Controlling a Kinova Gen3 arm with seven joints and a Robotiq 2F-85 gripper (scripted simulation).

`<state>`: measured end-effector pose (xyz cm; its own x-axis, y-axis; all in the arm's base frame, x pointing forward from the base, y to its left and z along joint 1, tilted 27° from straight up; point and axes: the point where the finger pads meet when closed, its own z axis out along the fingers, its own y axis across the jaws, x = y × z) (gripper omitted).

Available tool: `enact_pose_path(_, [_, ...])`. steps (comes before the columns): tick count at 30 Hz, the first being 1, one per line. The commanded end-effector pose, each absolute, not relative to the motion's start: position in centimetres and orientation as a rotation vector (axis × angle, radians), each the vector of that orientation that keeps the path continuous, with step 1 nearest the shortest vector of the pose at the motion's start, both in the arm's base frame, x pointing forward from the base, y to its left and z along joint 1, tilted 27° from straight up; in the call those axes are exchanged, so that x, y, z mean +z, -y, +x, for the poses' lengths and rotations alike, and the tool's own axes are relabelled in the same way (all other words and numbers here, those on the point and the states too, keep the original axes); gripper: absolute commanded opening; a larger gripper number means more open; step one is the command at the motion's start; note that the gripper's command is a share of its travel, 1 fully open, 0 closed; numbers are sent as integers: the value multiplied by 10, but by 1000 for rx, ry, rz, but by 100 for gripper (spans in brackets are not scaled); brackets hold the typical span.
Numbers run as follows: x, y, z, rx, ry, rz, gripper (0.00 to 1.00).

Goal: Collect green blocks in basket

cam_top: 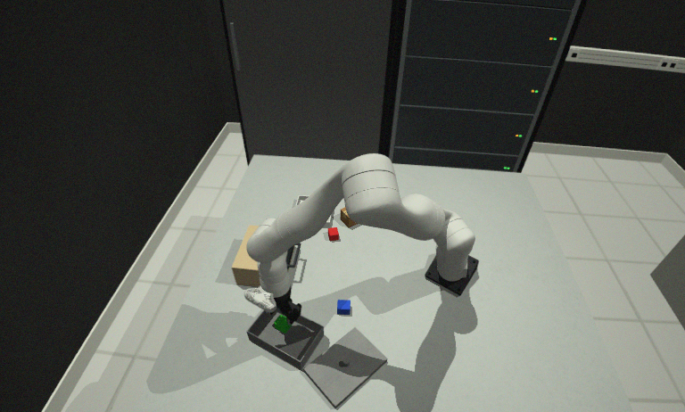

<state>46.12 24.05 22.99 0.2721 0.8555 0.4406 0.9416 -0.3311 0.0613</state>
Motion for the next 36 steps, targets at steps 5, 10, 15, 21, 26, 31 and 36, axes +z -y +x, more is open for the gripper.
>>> enact_pose_path(5, [227, -243, 462, -600, 1669, -2330, 70])
enact_pose_path(10, [224, -243, 463, -599, 1669, -2330, 70])
enact_pose_path(15, [221, -245, 463, -598, 1669, -2330, 70])
enact_pose_path(21, [217, -246, 464, -597, 1669, -2330, 70])
enact_pose_path(26, [215, -247, 464, -598, 1669, -2330, 70])
enact_pose_path(31, [212, -249, 465, -598, 1669, -2330, 70])
enact_pose_path(36, [210, -250, 466, -599, 1669, -2330, 70])
